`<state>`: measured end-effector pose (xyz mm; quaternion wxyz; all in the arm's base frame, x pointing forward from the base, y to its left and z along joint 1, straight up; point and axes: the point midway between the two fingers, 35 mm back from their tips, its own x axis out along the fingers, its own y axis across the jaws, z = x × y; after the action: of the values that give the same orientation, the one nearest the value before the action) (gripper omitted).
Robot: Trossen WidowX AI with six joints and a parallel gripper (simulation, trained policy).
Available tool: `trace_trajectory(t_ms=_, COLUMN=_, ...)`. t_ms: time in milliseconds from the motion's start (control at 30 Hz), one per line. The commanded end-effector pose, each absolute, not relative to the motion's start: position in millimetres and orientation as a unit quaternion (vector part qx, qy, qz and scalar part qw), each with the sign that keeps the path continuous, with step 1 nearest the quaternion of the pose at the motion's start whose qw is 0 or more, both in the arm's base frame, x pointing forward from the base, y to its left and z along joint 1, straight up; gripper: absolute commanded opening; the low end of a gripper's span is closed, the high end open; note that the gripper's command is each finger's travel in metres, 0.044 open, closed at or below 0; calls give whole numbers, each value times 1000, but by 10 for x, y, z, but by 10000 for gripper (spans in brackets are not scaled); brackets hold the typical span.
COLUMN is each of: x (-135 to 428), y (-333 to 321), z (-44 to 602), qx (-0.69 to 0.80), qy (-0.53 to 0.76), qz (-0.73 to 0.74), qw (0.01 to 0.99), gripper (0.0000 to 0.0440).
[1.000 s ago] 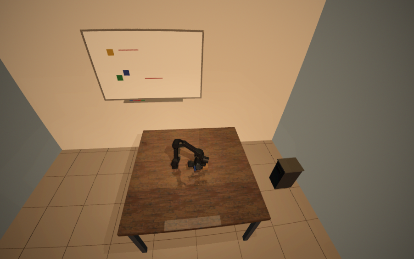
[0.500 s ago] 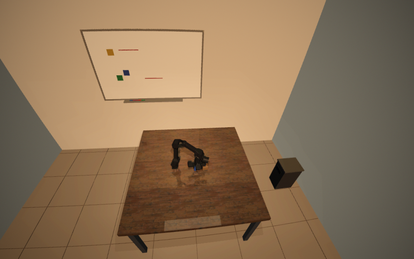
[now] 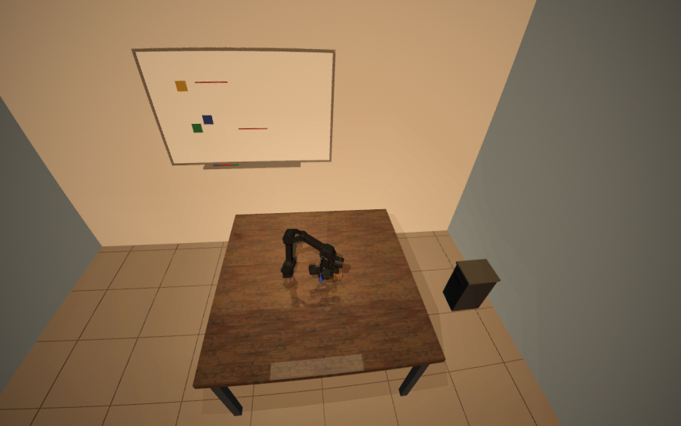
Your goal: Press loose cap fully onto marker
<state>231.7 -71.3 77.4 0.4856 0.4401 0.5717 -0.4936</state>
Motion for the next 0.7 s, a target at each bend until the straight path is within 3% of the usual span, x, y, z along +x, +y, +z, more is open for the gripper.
trace_trajectory(t_ms=0, x=2471, y=-740, z=865, qx=458, qy=549, qz=-486, qw=503, gripper=14)
trace_trajectory(t_ms=667, x=2747, y=-794, z=1296, qx=502, qy=497, qz=-484, qw=515, gripper=0)
